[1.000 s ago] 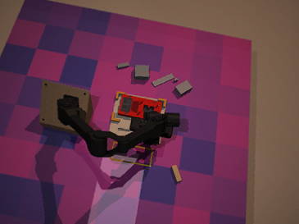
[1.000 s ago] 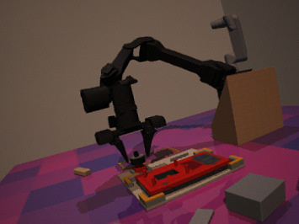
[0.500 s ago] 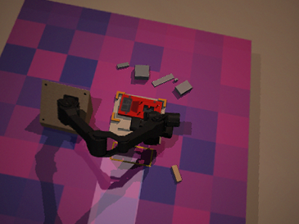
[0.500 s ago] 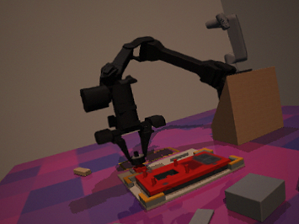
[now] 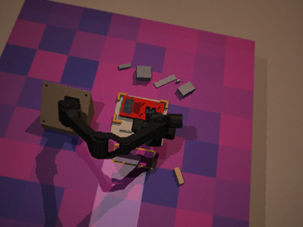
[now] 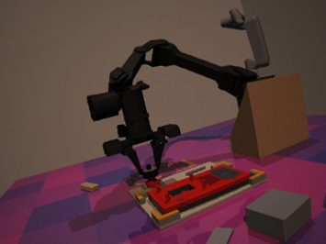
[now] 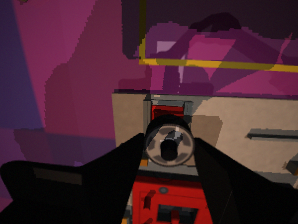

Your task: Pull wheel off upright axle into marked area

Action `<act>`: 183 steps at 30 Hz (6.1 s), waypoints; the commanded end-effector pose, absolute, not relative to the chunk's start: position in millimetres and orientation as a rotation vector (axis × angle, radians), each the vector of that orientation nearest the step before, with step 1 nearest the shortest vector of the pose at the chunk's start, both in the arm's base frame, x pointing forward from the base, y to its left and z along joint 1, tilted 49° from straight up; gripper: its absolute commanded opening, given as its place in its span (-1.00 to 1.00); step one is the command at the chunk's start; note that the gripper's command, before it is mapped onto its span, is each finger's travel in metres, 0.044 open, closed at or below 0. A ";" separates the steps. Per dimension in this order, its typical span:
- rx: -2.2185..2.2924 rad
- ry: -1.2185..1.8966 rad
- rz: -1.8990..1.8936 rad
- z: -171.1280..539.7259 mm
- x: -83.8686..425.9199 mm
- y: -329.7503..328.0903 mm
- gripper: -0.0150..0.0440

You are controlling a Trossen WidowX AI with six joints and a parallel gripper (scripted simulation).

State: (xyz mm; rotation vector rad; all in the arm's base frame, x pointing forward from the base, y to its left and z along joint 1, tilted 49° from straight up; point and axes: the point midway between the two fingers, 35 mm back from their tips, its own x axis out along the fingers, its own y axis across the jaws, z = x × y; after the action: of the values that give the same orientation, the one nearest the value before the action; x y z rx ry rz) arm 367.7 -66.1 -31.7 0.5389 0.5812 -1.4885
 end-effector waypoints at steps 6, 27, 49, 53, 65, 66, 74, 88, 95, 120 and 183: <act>0.541 0.580 -1.489 -29.2 367.6 -63.1 -0.49; 0.540 0.580 -1.487 -24.8 367.8 -57.8 -0.49; 0.539 0.580 -1.484 -20.1 367.9 -52.2 -0.49; 0.539 0.580 -1.484 -19.3 367.9 -51.2 -0.49; 0.538 0.580 -1.483 -16.7 367.9 -48.2 -0.49; 0.538 0.580 -1.483 -16.5 367.9 -47.9 -0.49; 0.538 0.579 -1.482 -14.8 367.9 -45.9 -0.49; 0.537 0.579 -1.481 -11.7 367.7 -42.4 -0.49; 0.537 0.580 -1.480 -4.9 368.1 -34.3 -0.49; 0.532 0.583 -1.479 61.2 335.1 -59.9 -0.49; 0.531 0.578 -1.482 62.1 308.0 -116.1 0.53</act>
State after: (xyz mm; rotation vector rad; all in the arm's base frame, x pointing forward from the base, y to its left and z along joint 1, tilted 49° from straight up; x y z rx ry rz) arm 306.6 -134.5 42.6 0.5268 0.5932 -1.4910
